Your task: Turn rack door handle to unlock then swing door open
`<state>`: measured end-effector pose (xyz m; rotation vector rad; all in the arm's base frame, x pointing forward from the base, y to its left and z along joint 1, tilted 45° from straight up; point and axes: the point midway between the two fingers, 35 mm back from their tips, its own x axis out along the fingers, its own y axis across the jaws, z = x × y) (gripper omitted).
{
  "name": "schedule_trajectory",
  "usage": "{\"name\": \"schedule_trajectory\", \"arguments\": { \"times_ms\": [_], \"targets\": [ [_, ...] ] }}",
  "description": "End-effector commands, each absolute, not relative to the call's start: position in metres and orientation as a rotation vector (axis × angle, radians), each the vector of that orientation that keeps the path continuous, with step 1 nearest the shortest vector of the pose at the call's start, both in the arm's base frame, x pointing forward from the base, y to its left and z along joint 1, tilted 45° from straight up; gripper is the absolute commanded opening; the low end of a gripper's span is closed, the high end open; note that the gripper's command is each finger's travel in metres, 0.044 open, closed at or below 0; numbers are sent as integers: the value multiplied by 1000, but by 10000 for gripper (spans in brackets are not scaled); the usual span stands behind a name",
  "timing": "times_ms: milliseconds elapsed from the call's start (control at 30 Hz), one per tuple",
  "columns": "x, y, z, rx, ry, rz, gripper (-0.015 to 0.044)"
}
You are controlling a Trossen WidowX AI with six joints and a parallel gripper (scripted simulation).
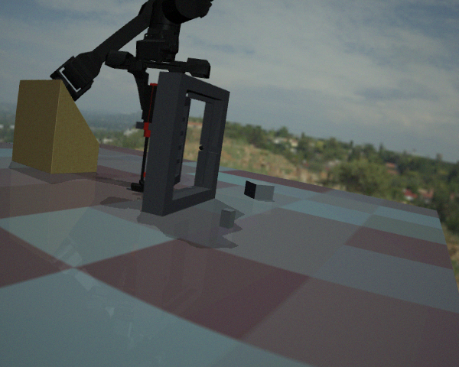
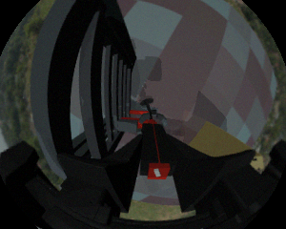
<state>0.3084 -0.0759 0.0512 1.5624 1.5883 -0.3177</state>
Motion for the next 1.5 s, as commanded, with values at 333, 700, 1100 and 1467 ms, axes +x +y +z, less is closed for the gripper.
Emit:
{"name": "schedule_trajectory", "arguments": {
  "times_ms": [333,700,1100,1467],
  "targets": [
    [294,-85,39,1370,1553,-118,26],
    [282,-96,25,1235,1527,14,26],
    [271,-110,10,1093,1493,145,26],
    [265,-125,-6,952,1452,269,26]
  ]
}}
